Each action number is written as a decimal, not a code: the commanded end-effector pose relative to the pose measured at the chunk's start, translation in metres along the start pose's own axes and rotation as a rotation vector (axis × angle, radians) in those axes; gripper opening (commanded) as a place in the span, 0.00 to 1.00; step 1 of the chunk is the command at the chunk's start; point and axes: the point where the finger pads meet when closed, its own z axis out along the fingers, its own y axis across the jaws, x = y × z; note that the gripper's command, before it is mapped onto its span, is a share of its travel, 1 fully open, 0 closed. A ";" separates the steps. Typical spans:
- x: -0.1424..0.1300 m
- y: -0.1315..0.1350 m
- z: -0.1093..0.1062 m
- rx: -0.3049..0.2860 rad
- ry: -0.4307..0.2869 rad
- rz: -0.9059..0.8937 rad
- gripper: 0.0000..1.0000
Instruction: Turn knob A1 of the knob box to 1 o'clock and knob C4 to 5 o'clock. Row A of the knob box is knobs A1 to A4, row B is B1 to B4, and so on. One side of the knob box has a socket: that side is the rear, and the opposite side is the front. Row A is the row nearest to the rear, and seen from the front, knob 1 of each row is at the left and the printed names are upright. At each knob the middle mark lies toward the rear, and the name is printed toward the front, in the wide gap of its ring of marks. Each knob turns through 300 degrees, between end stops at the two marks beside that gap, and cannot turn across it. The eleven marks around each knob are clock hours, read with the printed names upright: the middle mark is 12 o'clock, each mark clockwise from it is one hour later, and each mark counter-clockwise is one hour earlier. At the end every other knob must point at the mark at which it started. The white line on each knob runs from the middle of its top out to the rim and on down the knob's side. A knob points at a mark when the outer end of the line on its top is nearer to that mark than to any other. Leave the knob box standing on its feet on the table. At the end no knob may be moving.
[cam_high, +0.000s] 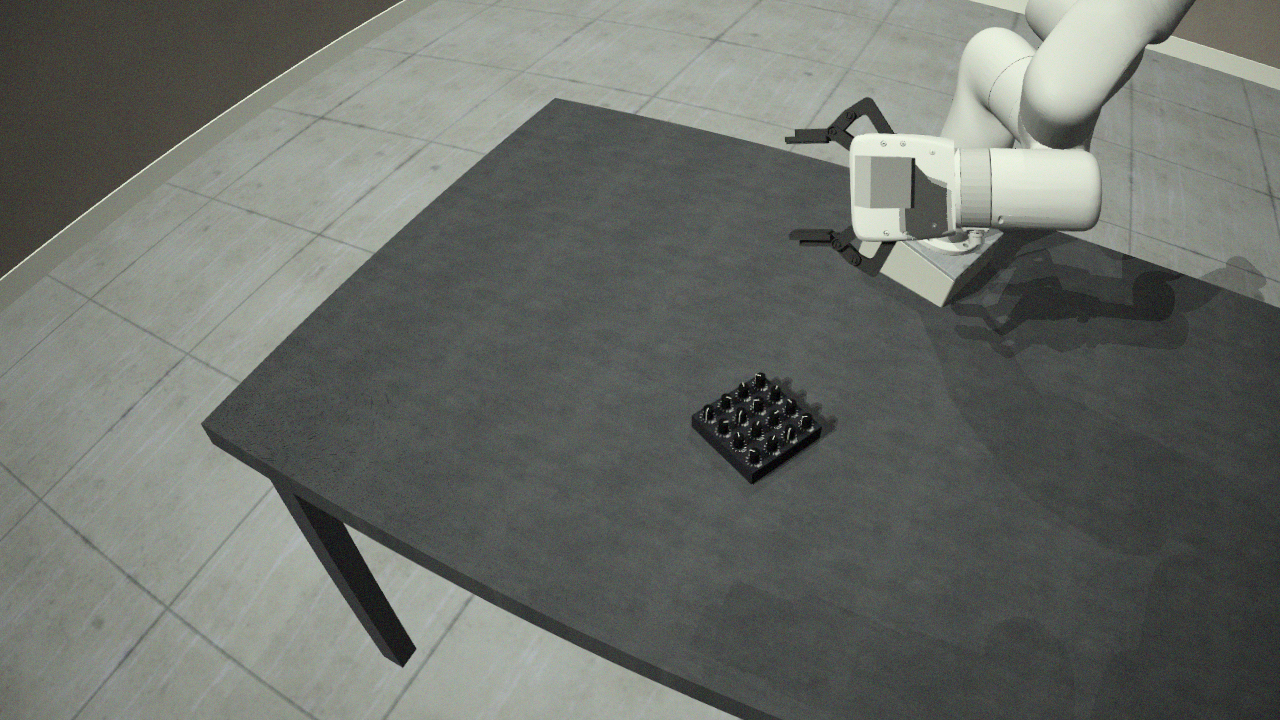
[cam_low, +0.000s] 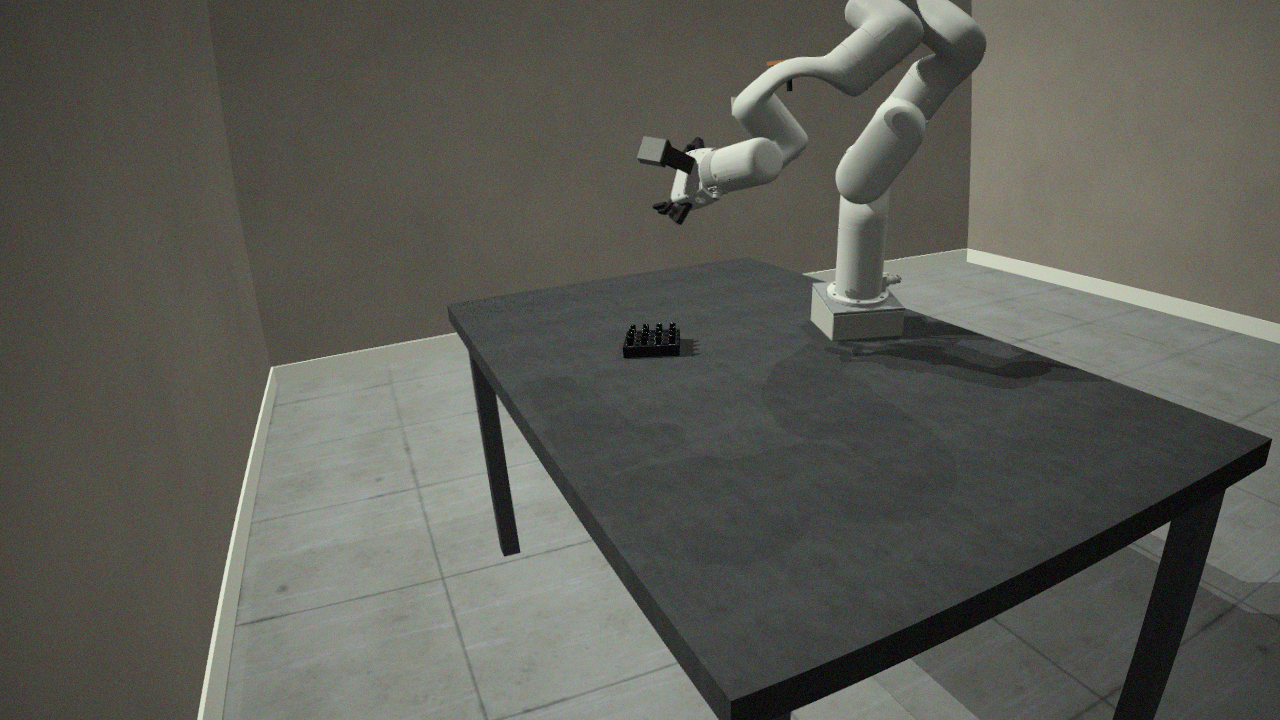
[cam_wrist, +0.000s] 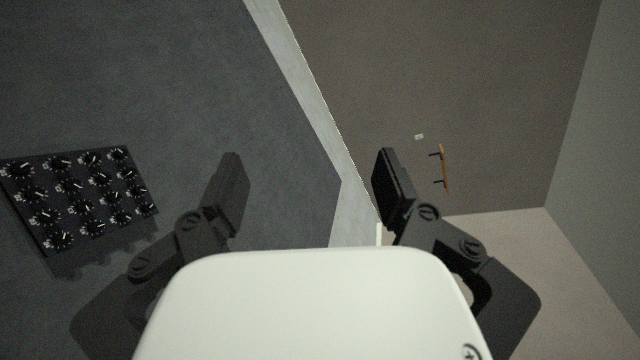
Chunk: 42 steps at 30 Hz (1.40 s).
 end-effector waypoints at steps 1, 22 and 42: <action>0.001 0.001 0.000 0.000 0.001 0.003 1.00; -0.004 -0.009 0.003 0.046 -0.054 -0.012 1.00; -0.043 -0.124 0.015 0.684 -0.544 -0.093 1.00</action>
